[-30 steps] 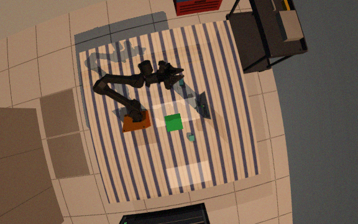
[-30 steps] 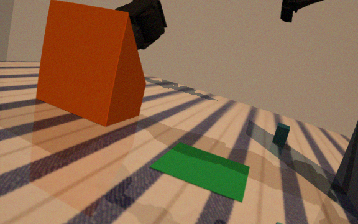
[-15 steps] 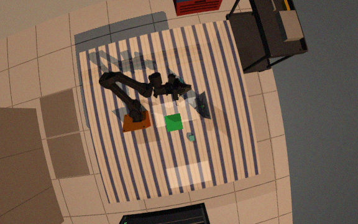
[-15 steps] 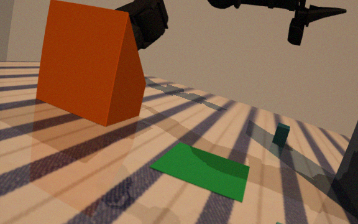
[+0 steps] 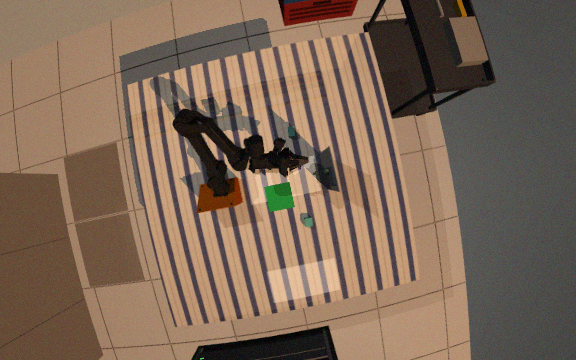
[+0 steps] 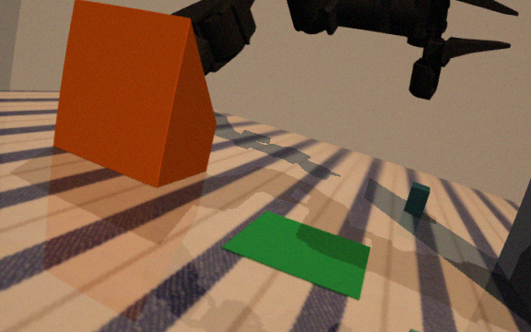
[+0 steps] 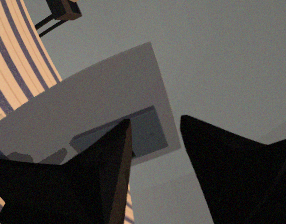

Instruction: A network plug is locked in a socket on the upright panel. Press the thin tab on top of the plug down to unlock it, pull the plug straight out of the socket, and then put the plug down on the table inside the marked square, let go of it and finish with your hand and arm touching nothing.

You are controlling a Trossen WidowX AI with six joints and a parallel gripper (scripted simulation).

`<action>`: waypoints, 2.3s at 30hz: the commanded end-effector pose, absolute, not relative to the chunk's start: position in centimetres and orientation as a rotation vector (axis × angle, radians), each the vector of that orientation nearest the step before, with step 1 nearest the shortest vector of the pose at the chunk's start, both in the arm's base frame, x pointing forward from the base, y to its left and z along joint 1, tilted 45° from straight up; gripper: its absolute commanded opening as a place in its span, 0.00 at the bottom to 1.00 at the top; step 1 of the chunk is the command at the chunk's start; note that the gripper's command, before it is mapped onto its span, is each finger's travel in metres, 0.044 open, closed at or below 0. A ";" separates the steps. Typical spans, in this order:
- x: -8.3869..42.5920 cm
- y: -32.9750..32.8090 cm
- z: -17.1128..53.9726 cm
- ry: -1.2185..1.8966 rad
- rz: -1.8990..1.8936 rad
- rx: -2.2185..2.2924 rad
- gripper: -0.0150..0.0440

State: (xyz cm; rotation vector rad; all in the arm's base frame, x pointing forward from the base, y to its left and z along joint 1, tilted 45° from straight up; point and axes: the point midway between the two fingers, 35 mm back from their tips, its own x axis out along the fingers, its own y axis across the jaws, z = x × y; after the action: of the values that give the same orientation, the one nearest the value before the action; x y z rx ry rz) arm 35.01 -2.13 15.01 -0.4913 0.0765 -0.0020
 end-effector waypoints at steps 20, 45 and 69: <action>29.9 -2.9 7.4 0.176 0.038 -0.790 0.52; 36.8 -1.8 7.6 0.152 0.031 -0.802 0.52; 40.4 -1.3 7.8 0.150 0.030 -0.802 0.52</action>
State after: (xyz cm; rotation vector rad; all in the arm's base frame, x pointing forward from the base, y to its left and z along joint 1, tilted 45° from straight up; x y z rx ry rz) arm 39.77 -1.29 7.71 -0.8036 0.1512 0.0346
